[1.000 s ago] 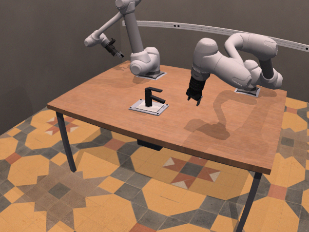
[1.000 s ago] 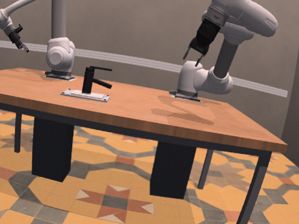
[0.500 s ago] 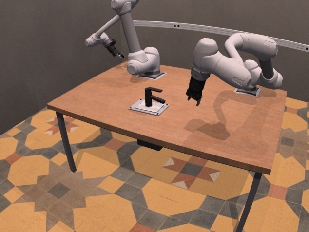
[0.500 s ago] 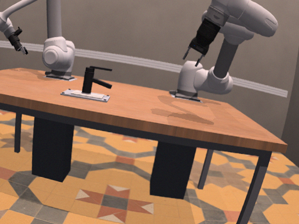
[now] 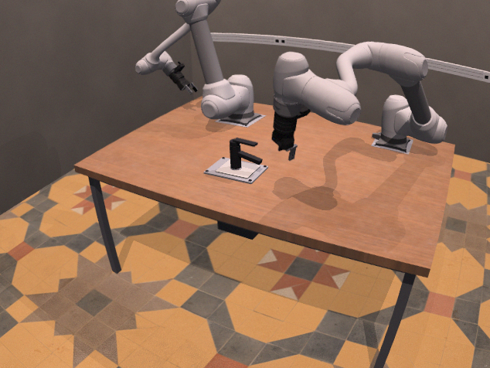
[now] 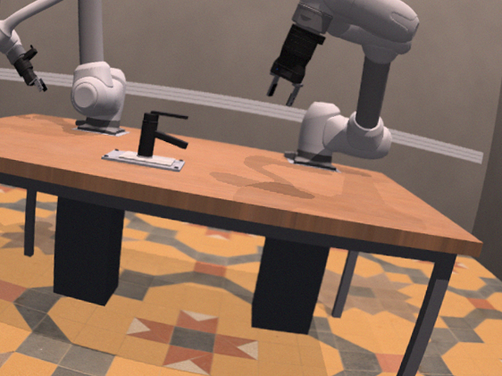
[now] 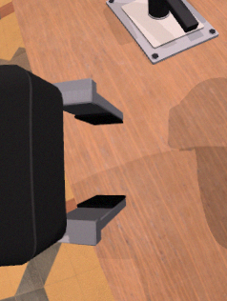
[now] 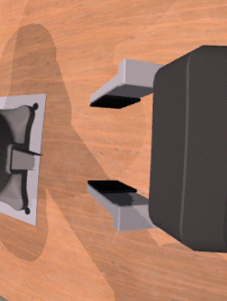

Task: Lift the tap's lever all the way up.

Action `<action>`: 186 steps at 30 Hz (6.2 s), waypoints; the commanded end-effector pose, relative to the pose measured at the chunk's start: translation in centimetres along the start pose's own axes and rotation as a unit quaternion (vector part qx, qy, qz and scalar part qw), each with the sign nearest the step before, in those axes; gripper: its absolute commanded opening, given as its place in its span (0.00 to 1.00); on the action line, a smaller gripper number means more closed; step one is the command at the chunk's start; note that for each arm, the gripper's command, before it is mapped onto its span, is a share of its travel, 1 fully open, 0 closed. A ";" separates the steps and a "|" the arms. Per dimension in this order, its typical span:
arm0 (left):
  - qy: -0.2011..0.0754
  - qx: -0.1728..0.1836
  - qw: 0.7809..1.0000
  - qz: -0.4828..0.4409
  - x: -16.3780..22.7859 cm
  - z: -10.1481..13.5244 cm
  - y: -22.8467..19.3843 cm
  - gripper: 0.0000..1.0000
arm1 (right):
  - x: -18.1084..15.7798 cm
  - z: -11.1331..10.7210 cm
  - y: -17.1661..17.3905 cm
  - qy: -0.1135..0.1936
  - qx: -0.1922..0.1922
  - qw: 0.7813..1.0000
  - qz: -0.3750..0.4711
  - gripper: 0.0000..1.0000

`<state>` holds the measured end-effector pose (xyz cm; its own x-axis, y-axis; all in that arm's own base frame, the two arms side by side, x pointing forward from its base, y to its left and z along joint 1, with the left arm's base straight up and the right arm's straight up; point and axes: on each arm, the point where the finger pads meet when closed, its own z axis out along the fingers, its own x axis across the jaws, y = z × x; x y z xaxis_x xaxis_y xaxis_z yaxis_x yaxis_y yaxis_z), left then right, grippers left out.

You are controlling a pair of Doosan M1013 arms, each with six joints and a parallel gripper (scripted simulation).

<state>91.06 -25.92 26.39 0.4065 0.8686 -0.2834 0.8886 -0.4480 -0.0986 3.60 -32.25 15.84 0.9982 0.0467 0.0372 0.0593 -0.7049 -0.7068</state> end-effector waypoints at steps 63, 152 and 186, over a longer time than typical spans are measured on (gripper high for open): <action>0.146 0.042 0.807 0.571 -31.4 12.8 -8.4 0.00 | 0.0 0.0 0.0 0.000 -0.001 1.000 0.000 1.00; 0.146 0.042 0.807 0.571 -30.4 16.2 -8.0 1.00 | 0.0 0.0 0.0 0.000 -0.001 1.000 0.000 1.00; 0.146 0.042 0.807 0.571 -29.9 18.1 -7.8 1.00 | 0.0 0.0 0.0 0.000 -0.001 1.000 0.000 1.00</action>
<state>68.08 -52.18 18.23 0.9936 -0.1127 -0.0015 -0.1127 -0.9936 -0.0005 3.60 -32.25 15.84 0.9982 0.0467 0.0372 0.0593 -0.7049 -0.7068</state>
